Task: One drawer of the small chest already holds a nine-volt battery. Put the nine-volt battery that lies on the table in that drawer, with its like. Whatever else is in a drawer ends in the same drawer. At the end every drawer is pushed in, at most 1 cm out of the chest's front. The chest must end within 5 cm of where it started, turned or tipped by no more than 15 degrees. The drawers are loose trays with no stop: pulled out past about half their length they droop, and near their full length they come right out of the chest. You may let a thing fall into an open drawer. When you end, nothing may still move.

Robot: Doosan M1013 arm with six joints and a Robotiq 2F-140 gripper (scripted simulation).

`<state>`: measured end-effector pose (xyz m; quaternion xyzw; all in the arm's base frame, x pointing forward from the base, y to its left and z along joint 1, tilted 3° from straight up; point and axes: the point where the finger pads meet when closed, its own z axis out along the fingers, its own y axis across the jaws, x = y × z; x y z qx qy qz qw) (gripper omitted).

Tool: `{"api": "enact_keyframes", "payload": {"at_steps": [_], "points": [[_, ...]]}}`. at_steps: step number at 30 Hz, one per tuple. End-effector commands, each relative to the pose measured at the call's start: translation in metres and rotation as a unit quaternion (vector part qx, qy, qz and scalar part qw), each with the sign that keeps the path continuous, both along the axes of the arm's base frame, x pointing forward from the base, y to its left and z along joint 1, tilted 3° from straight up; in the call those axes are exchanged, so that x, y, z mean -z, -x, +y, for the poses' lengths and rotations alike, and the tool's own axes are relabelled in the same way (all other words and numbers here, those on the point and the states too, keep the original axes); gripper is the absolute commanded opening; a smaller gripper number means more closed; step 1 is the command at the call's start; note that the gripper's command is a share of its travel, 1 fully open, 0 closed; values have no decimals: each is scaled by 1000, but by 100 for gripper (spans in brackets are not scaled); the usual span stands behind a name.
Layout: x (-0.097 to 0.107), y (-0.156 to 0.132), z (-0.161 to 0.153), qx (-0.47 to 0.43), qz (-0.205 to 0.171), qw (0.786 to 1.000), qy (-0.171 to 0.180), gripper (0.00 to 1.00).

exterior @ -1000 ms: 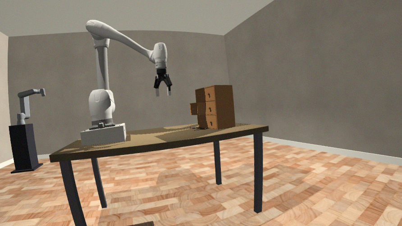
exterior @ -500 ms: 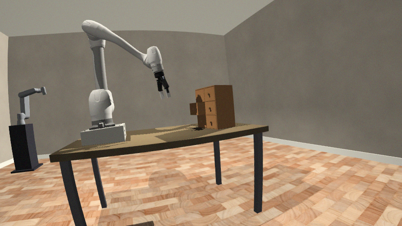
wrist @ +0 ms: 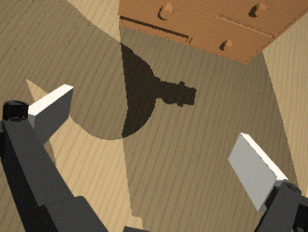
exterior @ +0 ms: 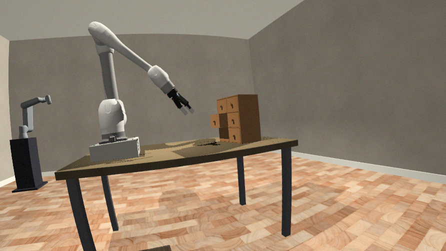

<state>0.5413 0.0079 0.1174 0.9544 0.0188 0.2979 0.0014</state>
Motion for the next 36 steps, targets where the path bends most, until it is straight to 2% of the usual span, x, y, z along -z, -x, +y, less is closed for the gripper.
{"api": "enact_keyframes", "payload": {"at_steps": [1,15,20,24,26,31,36], "points": [[7,-7,4,-16,-40,999,-21,100],[16,-14,5,-16,-89,996,-23,100],[23,-21,5,-15,-131,991,-24,100],[33,-30,6,-14,-189,982,-27,100],[33,-30,6,-14,-189,982,-27,100],[42,-38,6,-14,-238,971,-29,100],[47,-43,7,-14,-265,964,-30,100]]}}
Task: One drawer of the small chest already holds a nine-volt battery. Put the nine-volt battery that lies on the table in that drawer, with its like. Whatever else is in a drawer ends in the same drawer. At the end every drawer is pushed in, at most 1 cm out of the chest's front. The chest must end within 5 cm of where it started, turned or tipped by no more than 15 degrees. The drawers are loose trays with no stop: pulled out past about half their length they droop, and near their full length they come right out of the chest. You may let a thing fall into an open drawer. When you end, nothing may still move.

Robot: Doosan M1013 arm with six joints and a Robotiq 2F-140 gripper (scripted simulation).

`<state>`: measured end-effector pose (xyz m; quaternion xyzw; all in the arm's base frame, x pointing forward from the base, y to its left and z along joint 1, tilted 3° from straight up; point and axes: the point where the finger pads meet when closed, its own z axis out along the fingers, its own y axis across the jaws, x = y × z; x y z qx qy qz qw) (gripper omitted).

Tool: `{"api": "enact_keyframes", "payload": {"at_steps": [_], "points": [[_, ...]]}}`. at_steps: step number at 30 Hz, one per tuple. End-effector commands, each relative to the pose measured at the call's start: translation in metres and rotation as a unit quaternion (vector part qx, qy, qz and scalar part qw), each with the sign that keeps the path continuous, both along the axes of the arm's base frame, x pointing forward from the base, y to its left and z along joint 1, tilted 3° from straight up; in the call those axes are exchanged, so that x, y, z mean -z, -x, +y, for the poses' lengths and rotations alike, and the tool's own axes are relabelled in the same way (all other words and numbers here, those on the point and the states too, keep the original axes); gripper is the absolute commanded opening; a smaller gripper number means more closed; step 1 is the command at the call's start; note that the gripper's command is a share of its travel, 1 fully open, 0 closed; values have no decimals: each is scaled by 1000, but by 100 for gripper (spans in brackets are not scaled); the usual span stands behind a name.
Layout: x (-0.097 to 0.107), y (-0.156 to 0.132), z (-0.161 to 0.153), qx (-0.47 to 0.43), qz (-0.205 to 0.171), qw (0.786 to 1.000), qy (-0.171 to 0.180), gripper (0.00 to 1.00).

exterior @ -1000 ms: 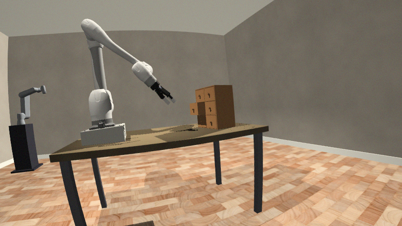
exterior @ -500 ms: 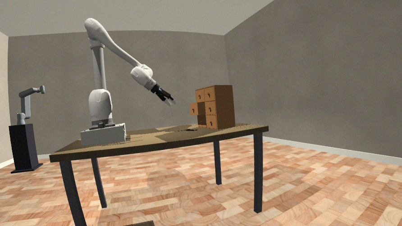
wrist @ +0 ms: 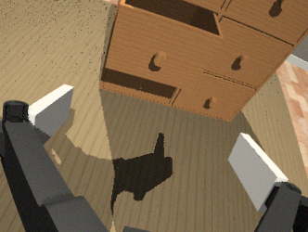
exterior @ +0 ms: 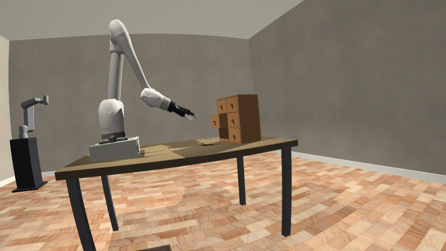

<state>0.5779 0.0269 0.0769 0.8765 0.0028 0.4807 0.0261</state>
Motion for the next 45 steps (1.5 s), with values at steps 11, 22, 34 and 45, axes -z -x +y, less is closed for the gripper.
{"api": "enact_keyframes", "payload": {"at_steps": [11,22,34,45], "points": [[8,-8,-13,-43,-81,995,-36,100],[8,-8,-13,-43,-81,995,-36,0],[8,-8,-13,-43,-81,995,-36,0],[13,-20,-12,-43,-81,995,-36,0]]}}
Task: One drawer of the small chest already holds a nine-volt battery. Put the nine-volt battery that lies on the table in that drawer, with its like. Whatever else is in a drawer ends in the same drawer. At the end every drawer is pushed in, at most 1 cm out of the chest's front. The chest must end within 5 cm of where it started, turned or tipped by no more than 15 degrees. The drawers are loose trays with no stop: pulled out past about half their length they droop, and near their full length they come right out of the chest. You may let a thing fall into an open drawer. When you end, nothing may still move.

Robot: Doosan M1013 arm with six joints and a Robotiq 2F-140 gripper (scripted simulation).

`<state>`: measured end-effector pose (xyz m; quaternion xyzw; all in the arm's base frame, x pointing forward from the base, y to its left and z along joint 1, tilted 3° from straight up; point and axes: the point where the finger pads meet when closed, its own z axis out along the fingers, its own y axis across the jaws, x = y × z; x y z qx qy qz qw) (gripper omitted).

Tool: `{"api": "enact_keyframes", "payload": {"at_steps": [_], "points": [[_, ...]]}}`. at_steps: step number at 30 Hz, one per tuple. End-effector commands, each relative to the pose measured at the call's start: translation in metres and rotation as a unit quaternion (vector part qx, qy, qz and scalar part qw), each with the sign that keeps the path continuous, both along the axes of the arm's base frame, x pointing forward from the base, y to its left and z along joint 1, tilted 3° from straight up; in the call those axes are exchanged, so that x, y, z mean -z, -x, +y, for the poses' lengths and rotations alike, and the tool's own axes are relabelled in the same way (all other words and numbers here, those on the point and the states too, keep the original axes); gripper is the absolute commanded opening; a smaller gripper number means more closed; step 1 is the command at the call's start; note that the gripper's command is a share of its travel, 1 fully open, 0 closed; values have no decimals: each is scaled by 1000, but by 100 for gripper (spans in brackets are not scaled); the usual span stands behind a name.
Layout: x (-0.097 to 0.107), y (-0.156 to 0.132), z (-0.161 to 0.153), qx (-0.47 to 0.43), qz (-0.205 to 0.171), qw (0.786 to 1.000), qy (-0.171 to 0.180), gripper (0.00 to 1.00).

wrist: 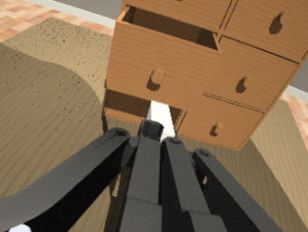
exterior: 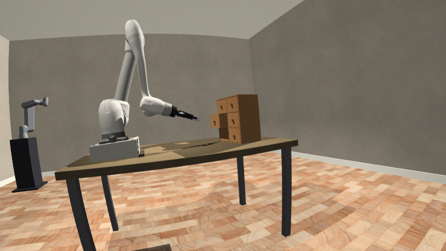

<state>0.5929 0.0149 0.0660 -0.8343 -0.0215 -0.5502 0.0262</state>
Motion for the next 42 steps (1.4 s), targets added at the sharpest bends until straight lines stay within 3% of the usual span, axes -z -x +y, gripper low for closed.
{"api": "enact_keyframes", "payload": {"at_steps": [1,20,42], "points": [[3,-8,1,0,0,1000,0,0],[20,-54,4,0,0,1000,0,0],[21,-56,4,0,0,1000,0,0]]}}
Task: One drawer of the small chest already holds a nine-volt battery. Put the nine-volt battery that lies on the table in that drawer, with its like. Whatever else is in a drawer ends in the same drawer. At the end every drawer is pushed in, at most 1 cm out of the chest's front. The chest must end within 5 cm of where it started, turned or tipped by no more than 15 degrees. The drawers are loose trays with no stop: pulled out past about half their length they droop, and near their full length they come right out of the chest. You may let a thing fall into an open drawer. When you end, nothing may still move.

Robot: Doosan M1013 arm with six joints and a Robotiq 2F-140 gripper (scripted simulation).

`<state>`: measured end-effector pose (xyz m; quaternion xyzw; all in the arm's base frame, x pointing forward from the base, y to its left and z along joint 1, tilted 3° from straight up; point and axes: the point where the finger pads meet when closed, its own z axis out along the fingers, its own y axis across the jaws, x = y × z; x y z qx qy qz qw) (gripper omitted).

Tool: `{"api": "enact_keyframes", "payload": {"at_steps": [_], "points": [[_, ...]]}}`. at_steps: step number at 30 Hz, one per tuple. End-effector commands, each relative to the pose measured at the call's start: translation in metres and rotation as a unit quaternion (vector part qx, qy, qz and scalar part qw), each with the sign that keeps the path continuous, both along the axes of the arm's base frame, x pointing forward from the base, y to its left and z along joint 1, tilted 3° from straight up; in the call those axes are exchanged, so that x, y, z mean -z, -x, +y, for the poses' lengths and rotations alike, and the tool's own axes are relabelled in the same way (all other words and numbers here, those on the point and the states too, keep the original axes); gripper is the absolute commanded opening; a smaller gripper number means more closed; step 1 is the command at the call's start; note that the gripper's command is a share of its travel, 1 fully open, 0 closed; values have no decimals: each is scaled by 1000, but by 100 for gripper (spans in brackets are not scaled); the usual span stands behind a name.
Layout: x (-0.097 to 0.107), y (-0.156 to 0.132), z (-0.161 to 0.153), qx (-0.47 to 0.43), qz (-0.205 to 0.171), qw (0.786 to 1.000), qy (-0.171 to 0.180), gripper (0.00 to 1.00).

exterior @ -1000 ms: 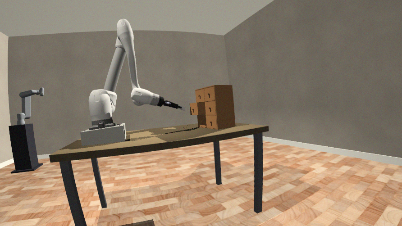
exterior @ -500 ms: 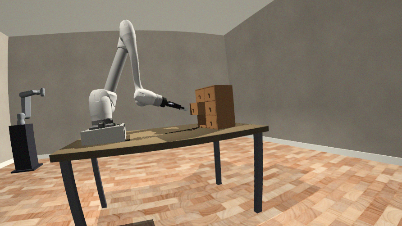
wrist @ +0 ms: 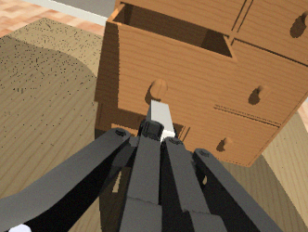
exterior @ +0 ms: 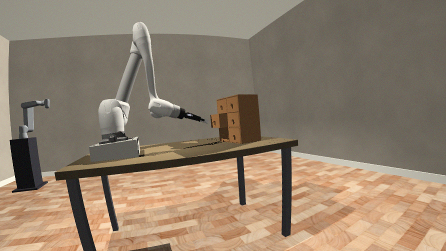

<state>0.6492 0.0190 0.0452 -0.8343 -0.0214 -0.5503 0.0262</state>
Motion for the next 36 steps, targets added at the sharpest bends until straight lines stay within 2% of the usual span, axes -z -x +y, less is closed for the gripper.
{"api": "enact_keyframes", "payload": {"at_steps": [1,36], "points": [[0,0,0,0,0,1000,0,0],[1,-13,1,0,0,1000,0,0]]}}
